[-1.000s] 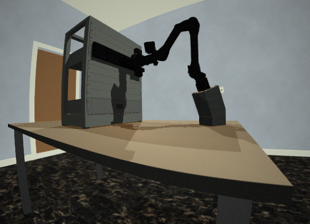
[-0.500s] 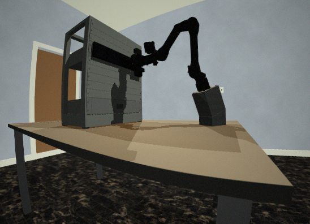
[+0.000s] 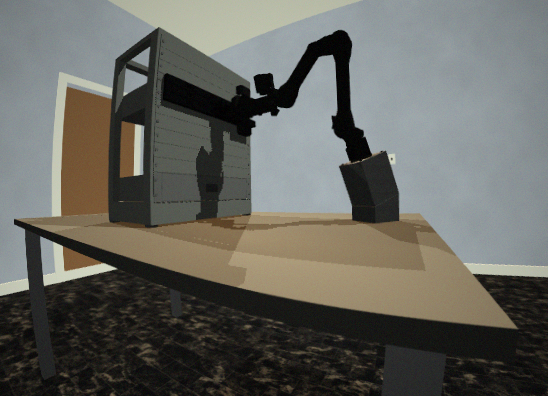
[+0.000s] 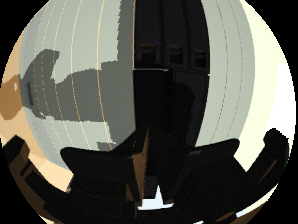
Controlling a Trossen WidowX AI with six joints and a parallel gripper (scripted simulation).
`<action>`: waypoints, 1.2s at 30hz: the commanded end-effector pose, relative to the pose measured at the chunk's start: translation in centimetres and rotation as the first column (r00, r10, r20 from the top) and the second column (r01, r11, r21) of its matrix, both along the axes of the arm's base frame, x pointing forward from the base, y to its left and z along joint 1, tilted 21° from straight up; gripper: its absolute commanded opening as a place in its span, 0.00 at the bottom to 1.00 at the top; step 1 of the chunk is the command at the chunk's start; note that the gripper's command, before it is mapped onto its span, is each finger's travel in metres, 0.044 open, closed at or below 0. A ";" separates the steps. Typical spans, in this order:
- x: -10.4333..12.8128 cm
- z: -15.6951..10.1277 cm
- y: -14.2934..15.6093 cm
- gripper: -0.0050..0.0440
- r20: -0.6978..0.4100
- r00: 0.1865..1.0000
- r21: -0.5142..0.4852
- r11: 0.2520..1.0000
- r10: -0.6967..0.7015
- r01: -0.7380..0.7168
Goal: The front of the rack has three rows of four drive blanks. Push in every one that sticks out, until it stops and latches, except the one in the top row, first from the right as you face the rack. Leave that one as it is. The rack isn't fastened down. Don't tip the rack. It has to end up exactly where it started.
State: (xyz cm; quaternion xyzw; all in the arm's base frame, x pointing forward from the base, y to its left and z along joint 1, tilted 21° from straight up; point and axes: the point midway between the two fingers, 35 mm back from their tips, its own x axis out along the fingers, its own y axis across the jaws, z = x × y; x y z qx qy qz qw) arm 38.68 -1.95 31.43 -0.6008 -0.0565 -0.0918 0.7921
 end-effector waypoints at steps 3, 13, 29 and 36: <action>-0.2 1.3 0.0 0.10 0.033 0.999 -0.002 1.000 0.001 -0.001; -0.2 1.3 0.0 0.10 0.033 0.999 -0.002 1.000 0.001 -0.001; 0.0 1.5 -0.1 0.10 0.033 0.999 -0.002 1.000 0.001 -0.001; 0.0 1.5 -0.1 0.10 0.033 0.999 -0.002 1.000 0.001 -0.001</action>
